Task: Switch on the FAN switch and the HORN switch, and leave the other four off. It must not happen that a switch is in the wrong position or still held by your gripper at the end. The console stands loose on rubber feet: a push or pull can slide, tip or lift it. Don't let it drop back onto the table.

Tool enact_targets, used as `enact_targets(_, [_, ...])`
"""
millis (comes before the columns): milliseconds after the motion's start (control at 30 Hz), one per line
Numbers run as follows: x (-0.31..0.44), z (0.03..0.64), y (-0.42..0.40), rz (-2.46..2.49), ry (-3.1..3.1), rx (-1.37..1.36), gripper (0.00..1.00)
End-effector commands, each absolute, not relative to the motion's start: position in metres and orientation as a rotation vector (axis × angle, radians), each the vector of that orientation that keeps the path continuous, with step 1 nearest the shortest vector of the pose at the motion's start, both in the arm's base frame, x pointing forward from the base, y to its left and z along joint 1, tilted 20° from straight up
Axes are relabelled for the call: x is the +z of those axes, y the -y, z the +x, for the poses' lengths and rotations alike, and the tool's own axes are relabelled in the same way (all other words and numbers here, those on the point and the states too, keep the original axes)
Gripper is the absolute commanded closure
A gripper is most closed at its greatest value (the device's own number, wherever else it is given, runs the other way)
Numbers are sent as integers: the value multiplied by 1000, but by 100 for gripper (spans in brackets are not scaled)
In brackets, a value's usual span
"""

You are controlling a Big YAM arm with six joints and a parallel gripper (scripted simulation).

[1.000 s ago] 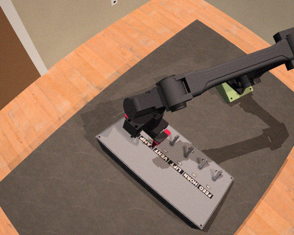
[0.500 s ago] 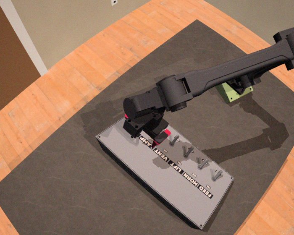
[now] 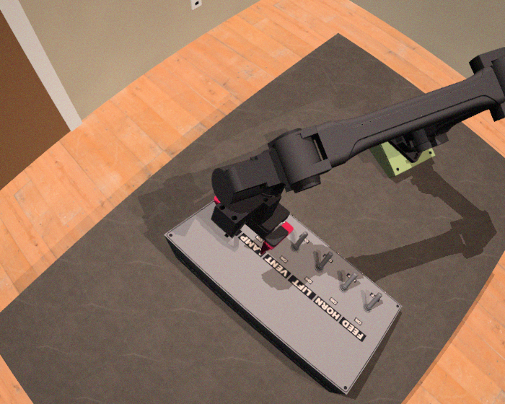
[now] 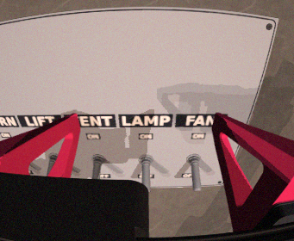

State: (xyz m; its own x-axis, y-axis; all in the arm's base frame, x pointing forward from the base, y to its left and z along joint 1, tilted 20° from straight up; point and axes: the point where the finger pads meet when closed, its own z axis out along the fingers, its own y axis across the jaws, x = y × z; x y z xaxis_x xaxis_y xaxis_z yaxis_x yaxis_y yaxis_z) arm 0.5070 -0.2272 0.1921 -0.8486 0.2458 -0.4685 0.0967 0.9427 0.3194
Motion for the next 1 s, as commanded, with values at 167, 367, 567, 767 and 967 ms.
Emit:
enact_targets(167, [227, 520, 240, 217, -2523, 346, 0])
enact_targets(367, [227, 520, 240, 217, -2523, 346, 0])
enact_targets(567, [227, 520, 240, 217, -2523, 346, 0])
enact_targets(767, [220, 518, 248, 231, -2529, 348, 0])
enact_targets(967, [216, 517, 259, 232, -2530, 347, 0])
